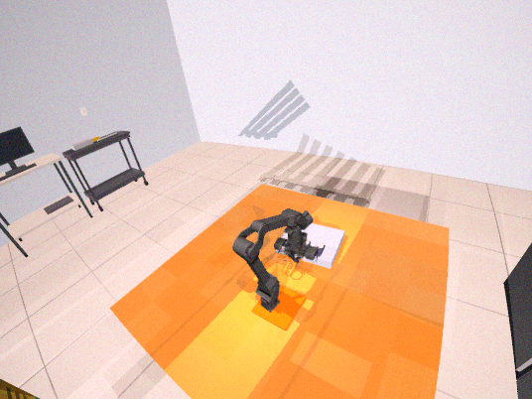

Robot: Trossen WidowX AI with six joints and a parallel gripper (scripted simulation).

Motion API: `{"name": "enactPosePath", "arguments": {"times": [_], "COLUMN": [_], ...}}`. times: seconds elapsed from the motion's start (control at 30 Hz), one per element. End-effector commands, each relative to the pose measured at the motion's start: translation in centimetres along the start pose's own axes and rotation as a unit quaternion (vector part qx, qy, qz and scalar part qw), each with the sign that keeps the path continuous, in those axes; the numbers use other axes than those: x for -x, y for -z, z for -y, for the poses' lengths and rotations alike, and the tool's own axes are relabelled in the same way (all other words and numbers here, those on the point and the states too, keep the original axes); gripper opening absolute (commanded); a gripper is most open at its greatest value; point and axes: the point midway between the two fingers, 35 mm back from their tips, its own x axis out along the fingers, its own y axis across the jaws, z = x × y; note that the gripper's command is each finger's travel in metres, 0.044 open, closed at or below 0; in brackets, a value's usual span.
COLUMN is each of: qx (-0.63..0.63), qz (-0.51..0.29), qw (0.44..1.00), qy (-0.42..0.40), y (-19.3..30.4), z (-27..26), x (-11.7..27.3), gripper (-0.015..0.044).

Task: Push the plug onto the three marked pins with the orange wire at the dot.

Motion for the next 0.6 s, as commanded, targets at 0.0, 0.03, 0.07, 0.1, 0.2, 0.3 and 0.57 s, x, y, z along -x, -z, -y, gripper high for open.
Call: {"name": "enactPosePath", "arguments": {"times": [0.0, 0.03, 0.07, 0.1, 0.2, 0.3, 0.57], "qx": [-0.003, -0.003, -0.003, -0.003, -0.003, -0.003, -0.003], "qz": [-0.004, -0.004, -0.004, -0.004, -0.003, -0.003, -0.002], "qw": [1.000, 1.000, 1.000, 1.000, 1.000, 1.000, 1.000], "qy": [0.001, 0.001, 0.001, 0.001, 0.001, 0.001, 0.001], "y": [0.2, 0.2, 0.2, 0.0, -0.7, -1.8, -3.3], "z": [0.0, 0.0, 0.0, 0.0, 0.0, 0.0, -0.1], "x": [-1.1, -1.1, -1.1, -1.1, -1.0, -1.0, -0.8], "gripper": [0.0000, 0.0000, 0.0000, 0.0000, 0.0000, 0.0000, 0.0000]}}
